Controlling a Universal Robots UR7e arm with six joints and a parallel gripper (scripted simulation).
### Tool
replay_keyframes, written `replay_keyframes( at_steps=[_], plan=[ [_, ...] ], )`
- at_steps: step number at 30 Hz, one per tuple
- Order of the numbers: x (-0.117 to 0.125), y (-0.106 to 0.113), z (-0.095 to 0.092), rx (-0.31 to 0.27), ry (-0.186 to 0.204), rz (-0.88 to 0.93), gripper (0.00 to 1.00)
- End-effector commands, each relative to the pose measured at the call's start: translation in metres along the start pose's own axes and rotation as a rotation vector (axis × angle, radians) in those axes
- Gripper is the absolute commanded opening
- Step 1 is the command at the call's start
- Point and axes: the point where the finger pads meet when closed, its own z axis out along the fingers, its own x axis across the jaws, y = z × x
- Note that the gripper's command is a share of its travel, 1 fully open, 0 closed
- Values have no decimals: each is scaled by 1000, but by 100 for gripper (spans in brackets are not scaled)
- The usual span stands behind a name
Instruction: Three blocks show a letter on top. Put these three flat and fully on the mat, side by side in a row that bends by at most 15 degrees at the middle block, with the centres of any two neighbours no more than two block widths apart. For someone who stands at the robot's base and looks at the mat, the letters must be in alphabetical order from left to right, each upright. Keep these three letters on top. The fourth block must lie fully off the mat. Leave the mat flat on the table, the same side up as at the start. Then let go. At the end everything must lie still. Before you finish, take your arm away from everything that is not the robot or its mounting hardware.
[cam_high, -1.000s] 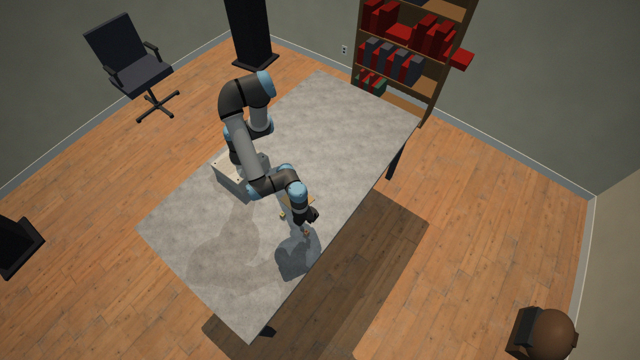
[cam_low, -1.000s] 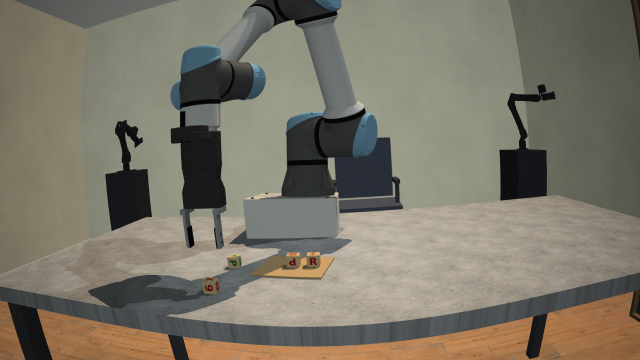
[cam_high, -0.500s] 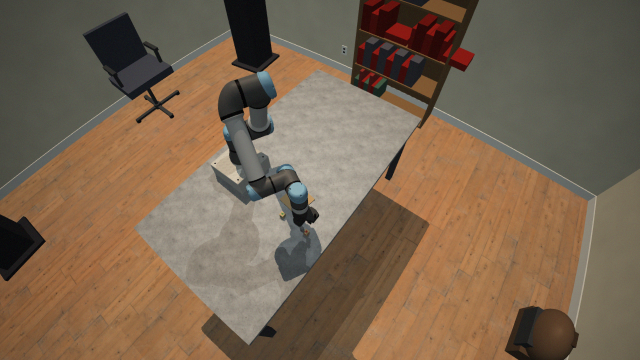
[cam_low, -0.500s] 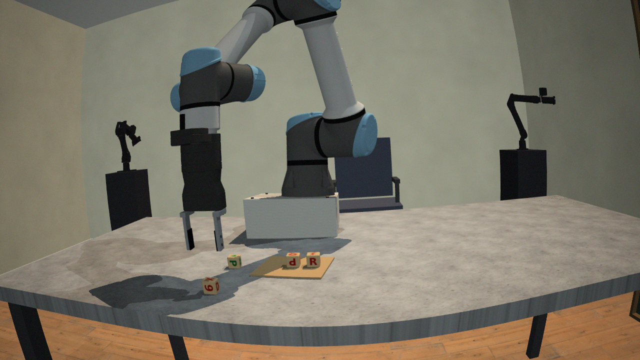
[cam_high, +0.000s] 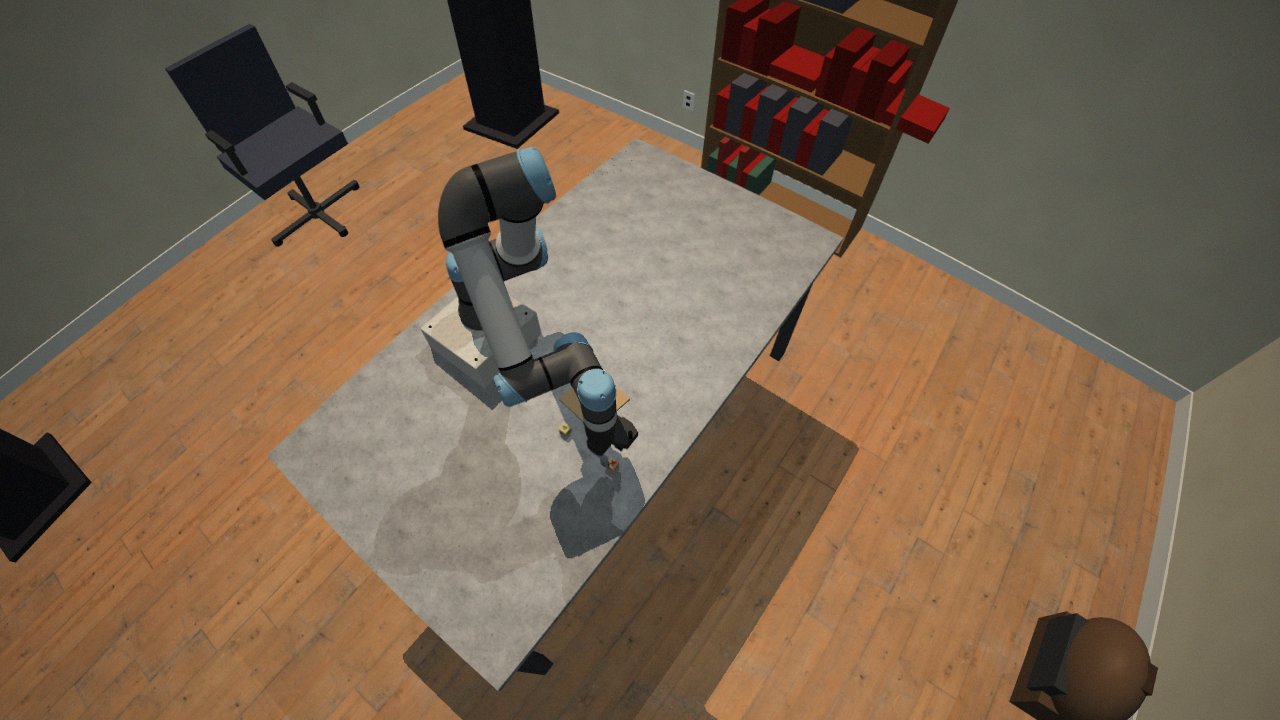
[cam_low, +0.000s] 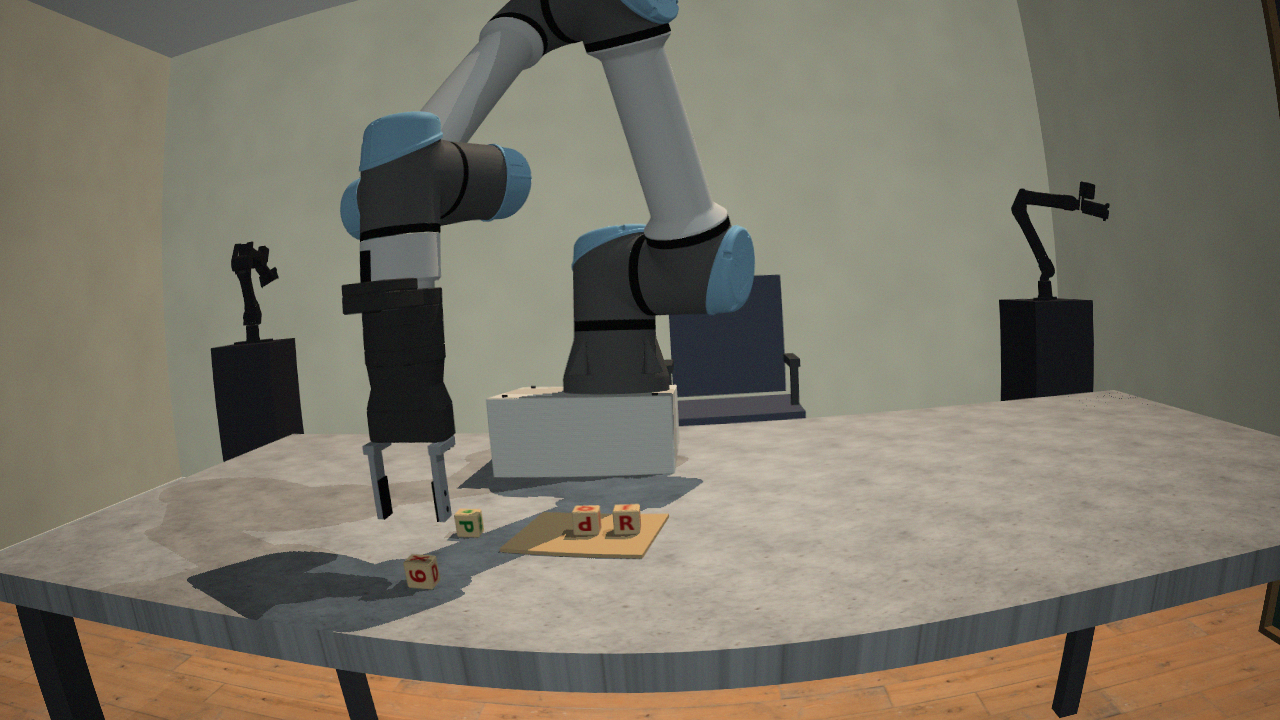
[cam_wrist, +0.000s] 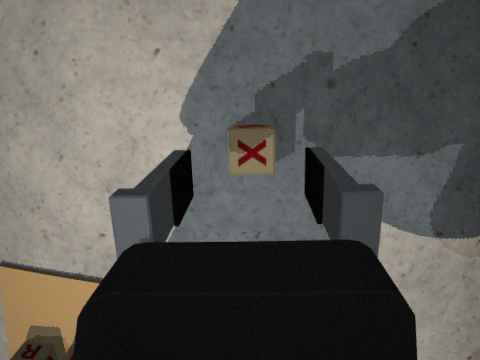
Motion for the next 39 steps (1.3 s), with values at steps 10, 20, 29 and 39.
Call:
replay_keyframes(
  at_steps=[10,20,29,39],
  plan=[
    [1,1,20,0,0,1,100],
    [2,0,28,1,1,1,100],
    [2,0,31,1,1,1,100],
    [2,-1,30,3,2,1,100]
  ],
)
